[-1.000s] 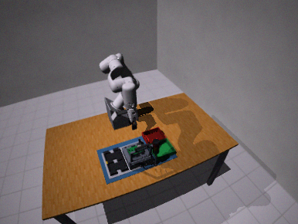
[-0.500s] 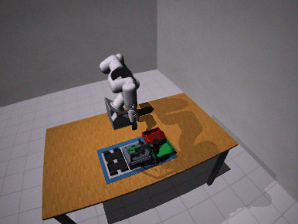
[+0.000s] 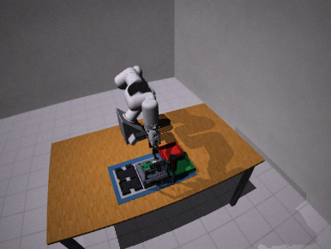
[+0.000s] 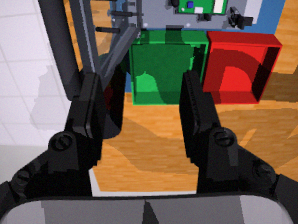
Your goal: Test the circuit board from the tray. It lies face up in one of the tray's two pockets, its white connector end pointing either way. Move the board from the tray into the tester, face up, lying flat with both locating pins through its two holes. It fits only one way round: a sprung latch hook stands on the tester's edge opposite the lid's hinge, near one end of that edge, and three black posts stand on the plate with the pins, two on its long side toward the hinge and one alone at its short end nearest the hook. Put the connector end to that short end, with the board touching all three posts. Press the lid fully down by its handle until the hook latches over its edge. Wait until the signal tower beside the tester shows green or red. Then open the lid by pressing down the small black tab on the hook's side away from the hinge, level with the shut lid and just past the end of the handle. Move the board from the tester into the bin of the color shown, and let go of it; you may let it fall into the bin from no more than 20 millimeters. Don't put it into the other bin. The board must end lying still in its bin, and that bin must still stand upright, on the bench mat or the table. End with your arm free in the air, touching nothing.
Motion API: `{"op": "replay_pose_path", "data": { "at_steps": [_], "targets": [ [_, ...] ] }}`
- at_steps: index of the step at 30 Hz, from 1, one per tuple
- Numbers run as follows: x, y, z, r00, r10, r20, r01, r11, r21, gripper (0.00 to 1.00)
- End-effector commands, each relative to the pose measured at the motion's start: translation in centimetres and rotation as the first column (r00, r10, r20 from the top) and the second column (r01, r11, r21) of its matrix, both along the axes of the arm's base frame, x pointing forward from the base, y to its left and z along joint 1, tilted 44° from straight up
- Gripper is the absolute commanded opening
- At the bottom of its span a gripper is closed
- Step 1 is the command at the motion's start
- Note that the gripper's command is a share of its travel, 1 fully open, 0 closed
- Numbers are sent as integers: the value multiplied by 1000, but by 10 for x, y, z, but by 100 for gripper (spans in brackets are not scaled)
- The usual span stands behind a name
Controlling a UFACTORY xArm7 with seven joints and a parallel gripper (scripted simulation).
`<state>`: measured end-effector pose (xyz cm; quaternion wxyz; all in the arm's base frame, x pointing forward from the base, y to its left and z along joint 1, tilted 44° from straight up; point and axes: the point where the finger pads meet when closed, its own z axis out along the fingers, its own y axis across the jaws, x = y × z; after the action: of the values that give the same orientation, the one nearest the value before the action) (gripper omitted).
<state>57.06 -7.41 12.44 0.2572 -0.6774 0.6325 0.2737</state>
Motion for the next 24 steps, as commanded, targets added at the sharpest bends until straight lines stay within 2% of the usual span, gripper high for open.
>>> {"op": "replay_pose_path", "data": {
  "at_steps": [1,5,9,24],
  "targets": [
    [31,-2,0,1000,9,-11,-9,1000,3,51],
    [48,-1,0,1000,9,-11,-9,1000,3,51],
    [57,0,0,1000,9,-11,-9,1000,3,51],
    [59,2,-1,1000,9,-11,-9,1000,3,51]
  ]
}}
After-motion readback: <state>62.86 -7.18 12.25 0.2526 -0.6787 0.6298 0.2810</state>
